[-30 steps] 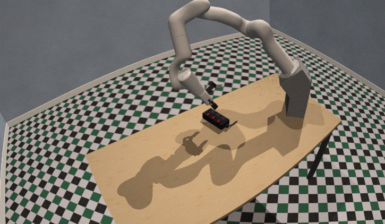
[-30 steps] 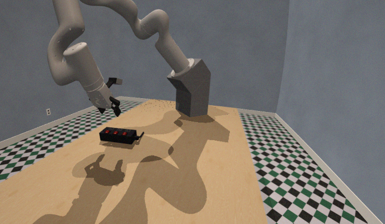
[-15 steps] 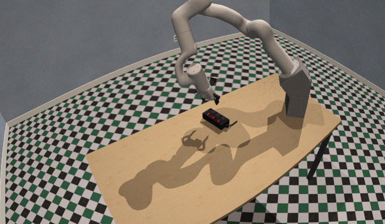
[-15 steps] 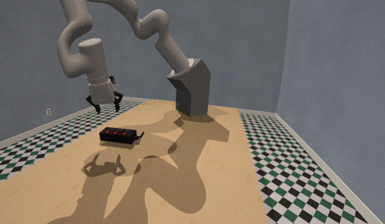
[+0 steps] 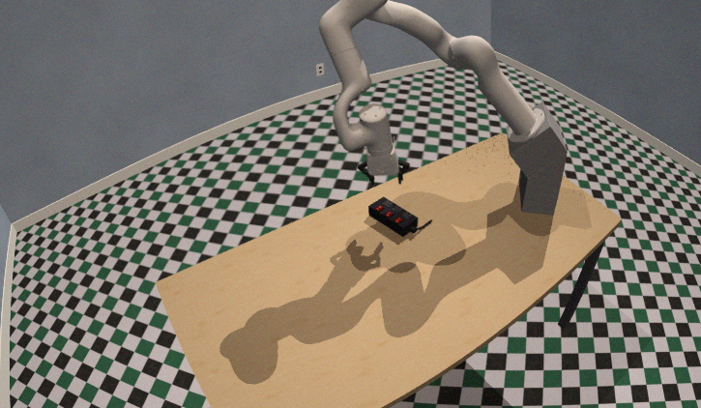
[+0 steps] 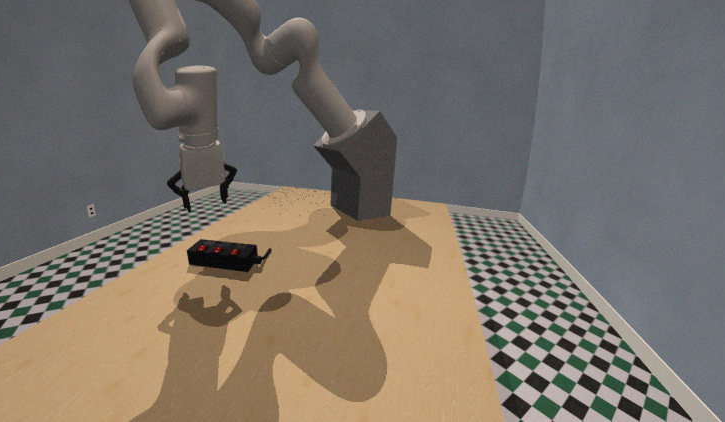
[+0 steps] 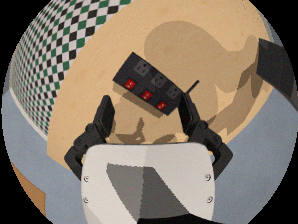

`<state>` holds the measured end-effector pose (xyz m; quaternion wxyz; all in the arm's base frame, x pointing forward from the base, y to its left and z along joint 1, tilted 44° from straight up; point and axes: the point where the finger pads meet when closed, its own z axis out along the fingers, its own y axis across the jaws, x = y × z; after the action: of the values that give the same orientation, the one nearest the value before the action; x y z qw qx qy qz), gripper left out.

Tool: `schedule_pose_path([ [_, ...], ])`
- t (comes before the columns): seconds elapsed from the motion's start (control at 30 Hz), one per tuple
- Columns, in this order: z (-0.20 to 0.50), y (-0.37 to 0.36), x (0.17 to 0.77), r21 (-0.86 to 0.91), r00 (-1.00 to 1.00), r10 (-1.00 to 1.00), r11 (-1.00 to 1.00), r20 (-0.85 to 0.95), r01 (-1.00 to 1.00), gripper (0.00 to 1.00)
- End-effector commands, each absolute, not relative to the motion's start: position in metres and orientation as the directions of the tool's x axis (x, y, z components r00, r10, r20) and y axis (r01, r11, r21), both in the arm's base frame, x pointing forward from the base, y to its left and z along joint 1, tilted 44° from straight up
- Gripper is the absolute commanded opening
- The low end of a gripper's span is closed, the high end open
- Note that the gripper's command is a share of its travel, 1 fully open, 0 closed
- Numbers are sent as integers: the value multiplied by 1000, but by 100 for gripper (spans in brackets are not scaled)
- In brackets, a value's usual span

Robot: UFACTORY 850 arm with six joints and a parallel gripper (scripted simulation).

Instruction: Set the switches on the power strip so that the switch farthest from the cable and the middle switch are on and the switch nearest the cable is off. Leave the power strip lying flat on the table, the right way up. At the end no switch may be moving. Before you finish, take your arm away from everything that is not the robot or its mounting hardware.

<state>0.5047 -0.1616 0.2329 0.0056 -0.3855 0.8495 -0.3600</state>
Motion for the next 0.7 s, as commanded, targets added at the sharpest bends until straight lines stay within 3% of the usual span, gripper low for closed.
schedule_pose_path([
  [0.0,231,-155,497,-604,-536,-773,258,338,-754,100],
  [0.67,215,-123,467,-481,-79,-867,-196,493,-855,100],
])
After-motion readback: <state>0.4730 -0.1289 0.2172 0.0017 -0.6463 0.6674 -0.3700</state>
